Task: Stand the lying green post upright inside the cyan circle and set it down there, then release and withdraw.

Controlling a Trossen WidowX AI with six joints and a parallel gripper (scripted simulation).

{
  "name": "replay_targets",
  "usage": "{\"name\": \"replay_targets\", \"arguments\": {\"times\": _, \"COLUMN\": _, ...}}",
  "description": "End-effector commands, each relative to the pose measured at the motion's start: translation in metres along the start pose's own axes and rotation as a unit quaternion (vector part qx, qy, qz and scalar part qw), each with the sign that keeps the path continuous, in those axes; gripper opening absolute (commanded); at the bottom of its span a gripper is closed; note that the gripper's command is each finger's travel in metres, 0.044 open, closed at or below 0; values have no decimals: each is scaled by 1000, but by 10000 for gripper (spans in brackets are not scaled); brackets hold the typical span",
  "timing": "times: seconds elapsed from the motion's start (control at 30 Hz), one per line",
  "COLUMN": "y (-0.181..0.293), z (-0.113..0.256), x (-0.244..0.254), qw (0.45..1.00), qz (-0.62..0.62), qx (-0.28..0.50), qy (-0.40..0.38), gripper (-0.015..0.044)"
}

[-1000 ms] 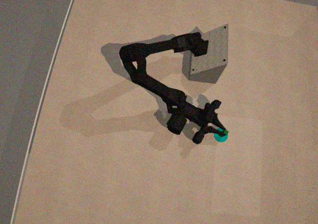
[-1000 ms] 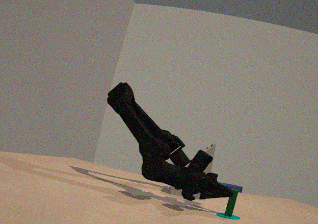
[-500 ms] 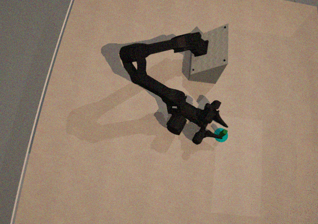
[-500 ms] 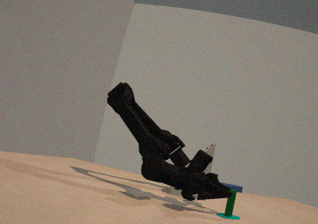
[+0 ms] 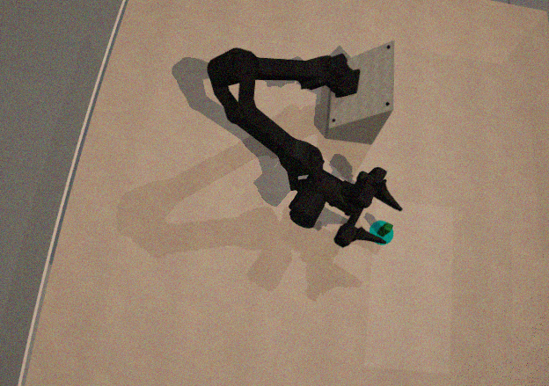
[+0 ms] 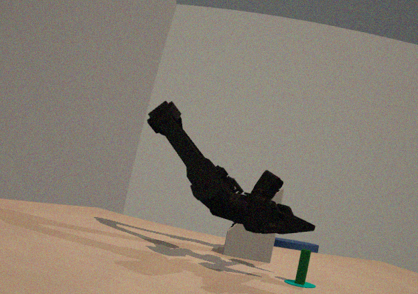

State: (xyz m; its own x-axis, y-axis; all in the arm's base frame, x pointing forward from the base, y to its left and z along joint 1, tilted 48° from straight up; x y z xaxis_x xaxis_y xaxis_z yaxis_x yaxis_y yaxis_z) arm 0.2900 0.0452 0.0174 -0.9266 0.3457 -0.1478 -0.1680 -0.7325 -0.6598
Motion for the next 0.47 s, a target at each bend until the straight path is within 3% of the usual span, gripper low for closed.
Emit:
{"name": "replay_targets", "arguments": {"times": 0.0, "y": -25, "z": 4, "x": 11, "qw": 1000, "qz": 0, "qx": -1, "qy": -2, "gripper": 400}}
{"name": "replay_targets", "arguments": {"times": 0.2, "y": -36, "z": 1, "x": 14, "qw": 1000, "qz": -10, "qx": 11, "qy": -6, "gripper": 400}}
{"name": "replay_targets", "arguments": {"times": 0.43, "y": -61, "z": -37, "x": 3, "qw": 980, "qz": -94, "qx": 173, "qy": -38, "gripper": 400}}
Point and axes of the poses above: the point midway between the two fingers, 35 mm back from their tips, its own z axis back along the fingers, its own x axis across the jaws, y = z × x, the point moved 10 cm from there along z, back along the fingers, and after that the axes turned 14 degrees about -z, right-handed, at the moved point
